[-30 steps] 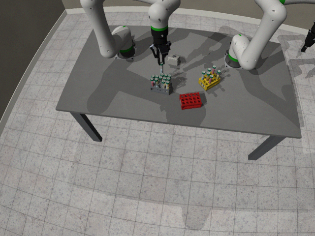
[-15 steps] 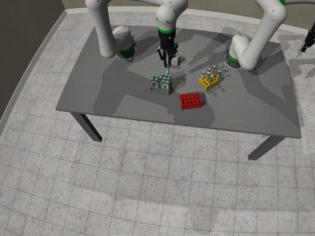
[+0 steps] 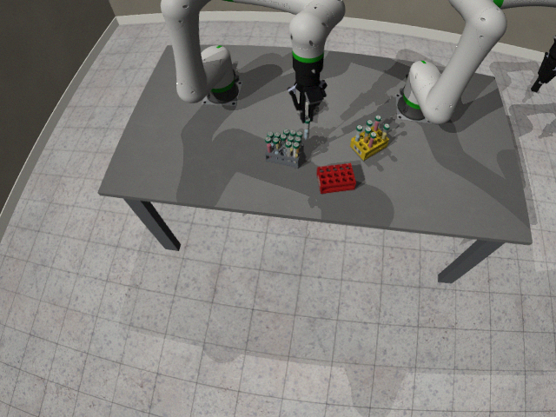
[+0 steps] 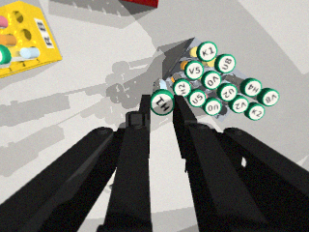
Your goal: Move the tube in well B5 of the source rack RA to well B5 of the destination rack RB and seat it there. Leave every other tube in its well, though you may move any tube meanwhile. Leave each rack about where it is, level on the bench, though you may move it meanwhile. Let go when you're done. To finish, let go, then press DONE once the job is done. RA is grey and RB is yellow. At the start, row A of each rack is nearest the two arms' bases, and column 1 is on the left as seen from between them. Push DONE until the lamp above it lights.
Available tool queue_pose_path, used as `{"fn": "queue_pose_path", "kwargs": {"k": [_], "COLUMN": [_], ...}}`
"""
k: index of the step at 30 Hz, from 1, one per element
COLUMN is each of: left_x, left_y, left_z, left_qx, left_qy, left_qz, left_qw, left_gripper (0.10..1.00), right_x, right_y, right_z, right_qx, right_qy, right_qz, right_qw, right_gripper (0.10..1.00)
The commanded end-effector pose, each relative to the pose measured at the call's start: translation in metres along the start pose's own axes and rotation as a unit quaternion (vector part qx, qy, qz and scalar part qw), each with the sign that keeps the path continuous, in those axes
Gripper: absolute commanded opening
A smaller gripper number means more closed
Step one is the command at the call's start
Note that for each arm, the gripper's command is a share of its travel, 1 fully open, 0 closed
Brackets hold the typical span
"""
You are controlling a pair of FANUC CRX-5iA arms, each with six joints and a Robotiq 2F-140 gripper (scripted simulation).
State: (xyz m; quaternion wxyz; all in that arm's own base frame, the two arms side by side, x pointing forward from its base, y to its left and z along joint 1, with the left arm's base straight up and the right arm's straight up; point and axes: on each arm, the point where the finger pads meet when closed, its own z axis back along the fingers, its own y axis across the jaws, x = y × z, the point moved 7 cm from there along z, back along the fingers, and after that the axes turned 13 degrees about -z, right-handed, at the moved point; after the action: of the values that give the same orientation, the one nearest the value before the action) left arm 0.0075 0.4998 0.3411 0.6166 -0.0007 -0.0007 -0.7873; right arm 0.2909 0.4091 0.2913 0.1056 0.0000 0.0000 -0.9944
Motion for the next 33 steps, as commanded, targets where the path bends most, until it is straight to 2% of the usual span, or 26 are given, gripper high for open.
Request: {"fn": "queue_pose_path", "kwargs": {"k": [1, 33], "left_x": [0.000, 0.000], "left_y": [0.000, 0.000], "left_z": [0.001, 0.001], "left_qx": [0.000, 0.000], "left_qy": [0.001, 0.001], "left_qz": [0.000, 0.000], "left_qw": [1.000, 1.000], "left_gripper": [0.099, 0.099], "right_x": [-0.005, -0.053], "right_y": [-0.008, -0.089], "right_z": [0.001, 0.001], "right_qx": [0.000, -0.001], "right_qy": [0.001, 0.001], "right_qz": [0.000, 0.000], "right_qw": [1.000, 1.000], "right_gripper": [0.099, 0.099]}}
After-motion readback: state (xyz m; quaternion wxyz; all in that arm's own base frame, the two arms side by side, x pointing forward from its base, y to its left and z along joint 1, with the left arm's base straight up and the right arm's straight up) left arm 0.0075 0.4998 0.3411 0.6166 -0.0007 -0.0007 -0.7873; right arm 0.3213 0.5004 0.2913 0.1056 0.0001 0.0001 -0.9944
